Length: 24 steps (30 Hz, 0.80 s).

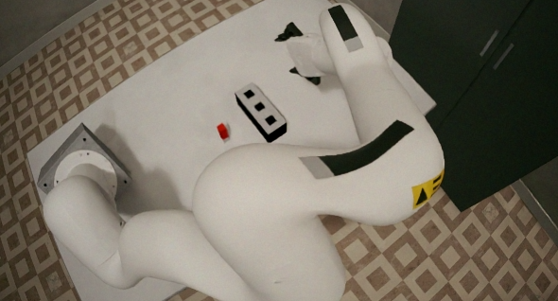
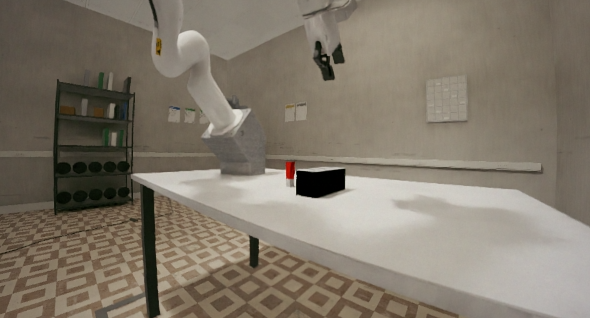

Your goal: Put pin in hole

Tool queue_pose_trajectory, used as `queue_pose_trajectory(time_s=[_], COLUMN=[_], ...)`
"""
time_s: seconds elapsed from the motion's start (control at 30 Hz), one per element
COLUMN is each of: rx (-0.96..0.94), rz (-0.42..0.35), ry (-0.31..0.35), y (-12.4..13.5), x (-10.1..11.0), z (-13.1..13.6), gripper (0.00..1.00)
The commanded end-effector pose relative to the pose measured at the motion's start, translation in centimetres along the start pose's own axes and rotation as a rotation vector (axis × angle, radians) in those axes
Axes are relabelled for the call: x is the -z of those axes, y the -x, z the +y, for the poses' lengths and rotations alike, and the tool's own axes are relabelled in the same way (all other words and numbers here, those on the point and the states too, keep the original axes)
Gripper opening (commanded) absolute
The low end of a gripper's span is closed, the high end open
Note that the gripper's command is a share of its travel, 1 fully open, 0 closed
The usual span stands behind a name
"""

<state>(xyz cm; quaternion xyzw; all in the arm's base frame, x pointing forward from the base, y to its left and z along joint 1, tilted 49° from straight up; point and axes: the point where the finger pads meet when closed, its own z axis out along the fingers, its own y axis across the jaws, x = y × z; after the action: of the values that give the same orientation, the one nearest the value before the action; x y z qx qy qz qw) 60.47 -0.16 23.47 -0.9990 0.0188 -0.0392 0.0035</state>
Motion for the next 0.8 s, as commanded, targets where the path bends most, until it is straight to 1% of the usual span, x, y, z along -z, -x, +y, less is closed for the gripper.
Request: queue_pose_trajectory(time_s=[0.0, 0.4, 0.43, 0.5, 0.53, 0.57, 0.73, 0.77], rx=[0.037, 0.037, 0.037, 0.037, 0.037, 0.037, 0.037, 0.037], rz=[-0.081, -0.081, -0.081, -0.081, -0.081, -0.081, -0.081, -0.081], ry=[0.006, 0.006, 0.005, 0.005, 0.005, 0.005, 0.005, 0.005], y=[0.4, 0.4, 6.3, 6.4, 6.8, 7.8, 14.9, 15.0], x=[1.3, 1.3, -2.5, -2.6, -2.9, -3.5, -8.2, -8.2], z=[-0.2, -0.2, -0.8, -0.8, -0.8, -0.9, -1.6, -1.6], gripper=[1.0, 1.0, 1.0, 1.0, 1.0, 1.0, 1.0, 1.0])
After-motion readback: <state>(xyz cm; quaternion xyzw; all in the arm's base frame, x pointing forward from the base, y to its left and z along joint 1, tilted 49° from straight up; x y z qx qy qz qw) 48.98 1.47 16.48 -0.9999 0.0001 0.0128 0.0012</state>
